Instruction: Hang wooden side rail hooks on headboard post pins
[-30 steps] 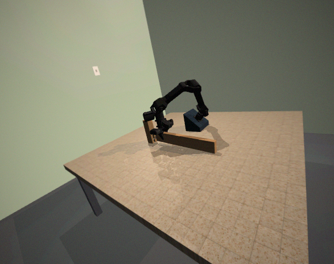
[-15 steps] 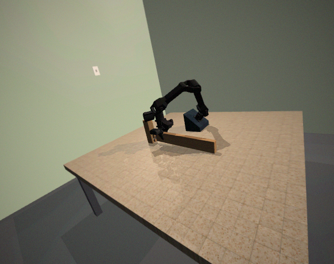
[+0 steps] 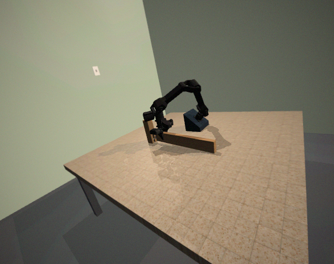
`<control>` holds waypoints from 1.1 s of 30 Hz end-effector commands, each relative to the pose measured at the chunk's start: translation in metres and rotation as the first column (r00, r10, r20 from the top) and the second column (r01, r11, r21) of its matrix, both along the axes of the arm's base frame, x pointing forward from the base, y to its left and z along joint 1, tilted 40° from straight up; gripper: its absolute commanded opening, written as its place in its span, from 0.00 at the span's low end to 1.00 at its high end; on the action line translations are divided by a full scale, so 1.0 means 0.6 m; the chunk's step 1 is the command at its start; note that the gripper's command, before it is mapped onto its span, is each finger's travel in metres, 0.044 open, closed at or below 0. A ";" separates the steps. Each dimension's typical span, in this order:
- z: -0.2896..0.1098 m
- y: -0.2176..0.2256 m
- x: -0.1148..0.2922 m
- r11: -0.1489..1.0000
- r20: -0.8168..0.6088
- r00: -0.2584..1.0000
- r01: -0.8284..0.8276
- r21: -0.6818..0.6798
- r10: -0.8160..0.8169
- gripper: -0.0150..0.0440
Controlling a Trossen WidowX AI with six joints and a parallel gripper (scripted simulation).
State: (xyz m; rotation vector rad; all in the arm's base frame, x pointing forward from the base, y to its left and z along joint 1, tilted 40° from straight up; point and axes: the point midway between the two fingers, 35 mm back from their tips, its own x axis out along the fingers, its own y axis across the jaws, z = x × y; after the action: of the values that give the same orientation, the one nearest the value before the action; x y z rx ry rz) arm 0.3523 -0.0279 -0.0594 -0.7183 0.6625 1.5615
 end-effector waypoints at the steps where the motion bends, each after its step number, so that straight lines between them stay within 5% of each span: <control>1: -0.001 -0.007 -0.001 1.000 0.005 1.000 0.003 -0.004 -0.003 0.25; 33: 0.000 -0.012 0.004 1.000 0.005 1.000 0.003 -0.004 -0.003 0.25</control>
State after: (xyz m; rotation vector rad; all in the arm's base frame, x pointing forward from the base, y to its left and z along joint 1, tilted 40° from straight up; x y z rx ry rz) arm 0.3509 -0.0294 -0.0617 -0.7112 0.6667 1.5682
